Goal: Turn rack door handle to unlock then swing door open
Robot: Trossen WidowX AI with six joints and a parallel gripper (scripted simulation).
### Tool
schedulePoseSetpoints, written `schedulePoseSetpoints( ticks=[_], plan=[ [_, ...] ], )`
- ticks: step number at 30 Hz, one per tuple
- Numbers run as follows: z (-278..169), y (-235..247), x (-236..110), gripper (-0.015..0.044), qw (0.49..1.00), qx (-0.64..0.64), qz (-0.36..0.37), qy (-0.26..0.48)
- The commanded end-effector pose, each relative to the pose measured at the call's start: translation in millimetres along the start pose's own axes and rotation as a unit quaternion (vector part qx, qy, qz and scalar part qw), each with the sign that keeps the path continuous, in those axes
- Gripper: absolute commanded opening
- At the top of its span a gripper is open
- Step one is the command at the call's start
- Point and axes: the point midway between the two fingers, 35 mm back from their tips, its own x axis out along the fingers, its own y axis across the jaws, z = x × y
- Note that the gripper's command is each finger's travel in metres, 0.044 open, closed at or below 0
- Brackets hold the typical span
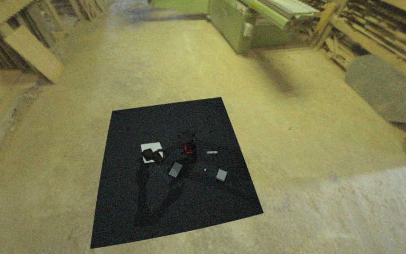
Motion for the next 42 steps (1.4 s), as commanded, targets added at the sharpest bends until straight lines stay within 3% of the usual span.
schedulePoseSetpoints(
  ticks=[1, 3, 16, 42],
  plan=[
    [0.0, 0.0, -0.2, 0.0154, 1.0, -0.006, 0.0, 0.0],
    [0.0, 0.0, -0.2, 0.0101, 1.0, -0.006, 0.0, 0.0],
    [0.0, 0.0, -0.2, 0.0015, 1.0, -0.006, 0.0, 0.0],
    [13.3, 17.2, -0.4, 0.0013, 0.981, 0.194, 0.0, -0.001]
  ],
)
